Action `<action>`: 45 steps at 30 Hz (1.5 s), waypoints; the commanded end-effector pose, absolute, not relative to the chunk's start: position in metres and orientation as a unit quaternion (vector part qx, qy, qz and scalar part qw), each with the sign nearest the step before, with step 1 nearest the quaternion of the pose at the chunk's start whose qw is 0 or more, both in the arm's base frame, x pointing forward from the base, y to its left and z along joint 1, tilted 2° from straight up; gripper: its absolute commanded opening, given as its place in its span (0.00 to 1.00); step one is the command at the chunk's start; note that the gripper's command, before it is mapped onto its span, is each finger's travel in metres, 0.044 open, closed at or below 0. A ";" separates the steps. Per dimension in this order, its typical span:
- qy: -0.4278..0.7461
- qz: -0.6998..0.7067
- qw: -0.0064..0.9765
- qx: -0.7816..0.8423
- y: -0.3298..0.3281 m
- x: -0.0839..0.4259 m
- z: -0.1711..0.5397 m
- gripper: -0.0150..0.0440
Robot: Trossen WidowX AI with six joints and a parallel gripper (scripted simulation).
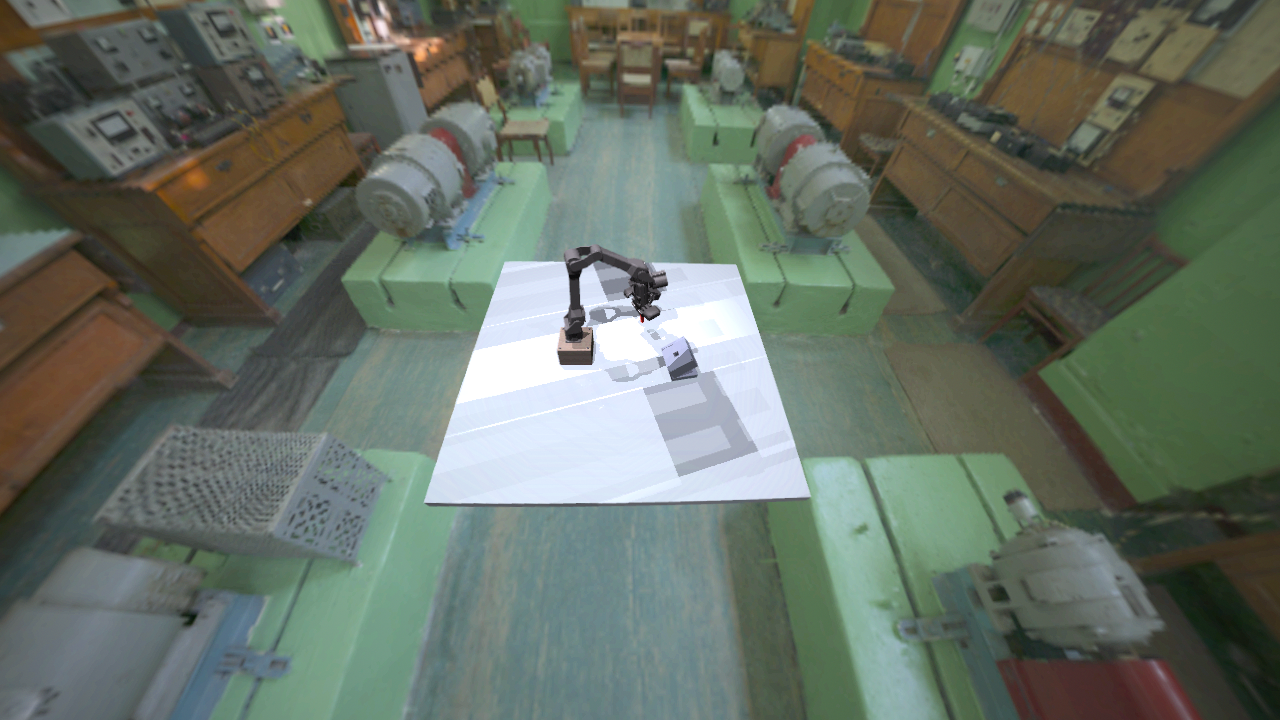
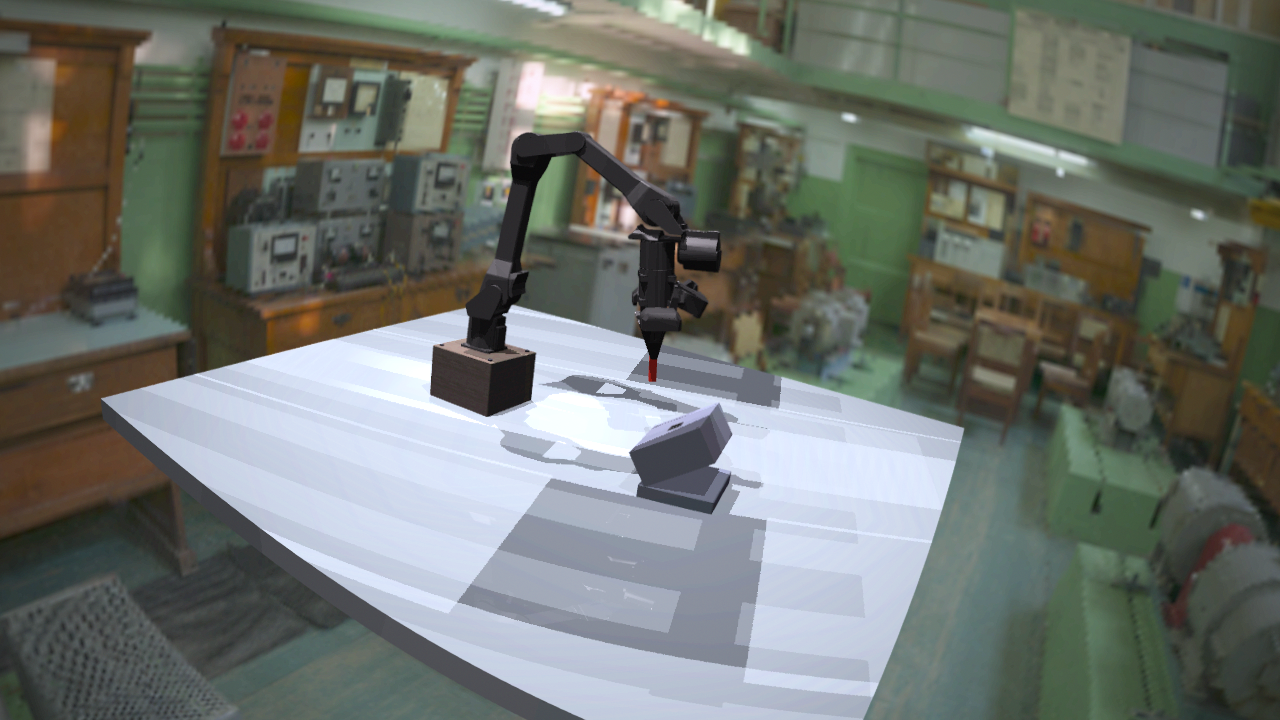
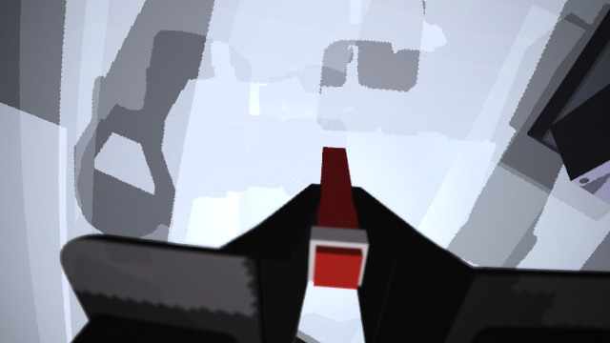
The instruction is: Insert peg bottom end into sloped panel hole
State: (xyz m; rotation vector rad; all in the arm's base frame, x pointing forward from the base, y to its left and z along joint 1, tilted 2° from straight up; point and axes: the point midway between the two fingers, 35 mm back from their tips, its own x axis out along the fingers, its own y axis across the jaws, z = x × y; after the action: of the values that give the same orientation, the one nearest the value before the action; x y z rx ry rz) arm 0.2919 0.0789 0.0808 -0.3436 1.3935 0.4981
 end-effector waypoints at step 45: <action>0.582 0.189 0.785 -0.094 0.020 0.323 0.099 0.25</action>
State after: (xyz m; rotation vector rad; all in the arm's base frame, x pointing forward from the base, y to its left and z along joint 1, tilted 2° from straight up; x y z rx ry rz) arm 0.3199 0.0237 0.0956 -0.2053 1.2748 0.4098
